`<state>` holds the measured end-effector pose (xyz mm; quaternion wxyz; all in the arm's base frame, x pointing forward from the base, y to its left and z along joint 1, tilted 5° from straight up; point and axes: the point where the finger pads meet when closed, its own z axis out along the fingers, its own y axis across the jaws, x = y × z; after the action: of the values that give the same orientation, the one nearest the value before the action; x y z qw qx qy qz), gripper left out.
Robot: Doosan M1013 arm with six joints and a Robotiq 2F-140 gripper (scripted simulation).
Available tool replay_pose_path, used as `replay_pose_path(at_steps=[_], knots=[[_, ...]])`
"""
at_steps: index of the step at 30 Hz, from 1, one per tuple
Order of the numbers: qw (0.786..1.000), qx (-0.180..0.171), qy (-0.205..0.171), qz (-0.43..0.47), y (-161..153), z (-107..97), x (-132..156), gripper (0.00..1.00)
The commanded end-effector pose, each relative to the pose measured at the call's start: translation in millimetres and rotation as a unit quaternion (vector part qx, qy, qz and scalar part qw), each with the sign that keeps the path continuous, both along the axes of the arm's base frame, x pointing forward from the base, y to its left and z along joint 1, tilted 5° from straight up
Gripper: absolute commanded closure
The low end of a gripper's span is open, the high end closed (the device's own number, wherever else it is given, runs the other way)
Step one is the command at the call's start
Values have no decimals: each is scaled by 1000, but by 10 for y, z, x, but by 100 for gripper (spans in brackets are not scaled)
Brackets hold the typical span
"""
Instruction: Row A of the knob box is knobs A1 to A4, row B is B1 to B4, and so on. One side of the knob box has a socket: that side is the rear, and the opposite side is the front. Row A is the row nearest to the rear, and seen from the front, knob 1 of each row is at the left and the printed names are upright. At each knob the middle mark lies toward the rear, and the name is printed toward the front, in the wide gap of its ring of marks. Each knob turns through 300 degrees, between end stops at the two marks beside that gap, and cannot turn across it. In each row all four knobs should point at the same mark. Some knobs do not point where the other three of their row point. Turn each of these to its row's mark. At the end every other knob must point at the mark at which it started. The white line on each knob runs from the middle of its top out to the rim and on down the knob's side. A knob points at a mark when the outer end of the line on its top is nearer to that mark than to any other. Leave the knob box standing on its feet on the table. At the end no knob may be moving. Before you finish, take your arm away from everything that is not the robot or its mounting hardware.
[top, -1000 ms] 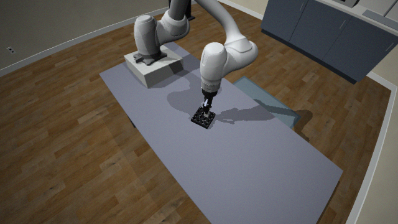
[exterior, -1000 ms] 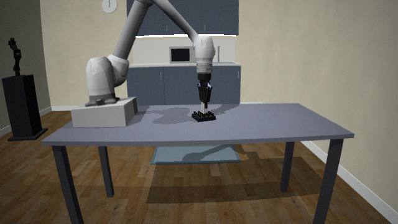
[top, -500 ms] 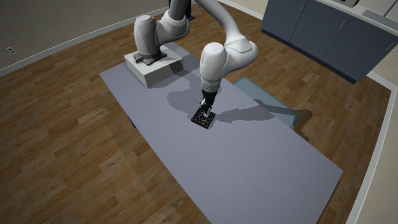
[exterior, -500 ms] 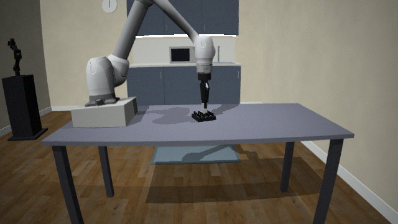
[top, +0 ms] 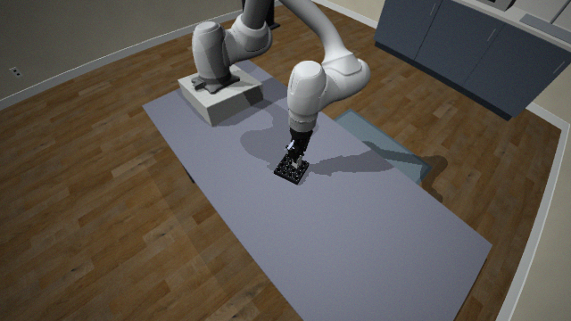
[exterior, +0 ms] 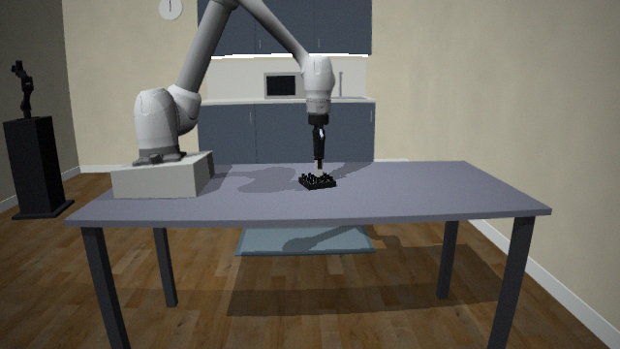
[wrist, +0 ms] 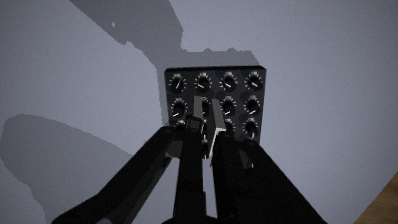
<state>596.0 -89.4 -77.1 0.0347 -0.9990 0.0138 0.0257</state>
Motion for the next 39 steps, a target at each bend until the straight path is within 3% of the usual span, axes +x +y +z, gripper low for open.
replay_pose_path(at_steps=[1, 2, 3, 27, 39], knots=[[1000, 0, 0, 0, 0, 1, 0, 95], [1000, 0, 0, 0, 0, 1, 0, 95], [1000, 0, 0, 0, 0, 1, 0, 88], [1000, 0, 0, 0, 0, 7, 1, 88], [1000, 0, 0, 0, -15, 217, 11, 88]])
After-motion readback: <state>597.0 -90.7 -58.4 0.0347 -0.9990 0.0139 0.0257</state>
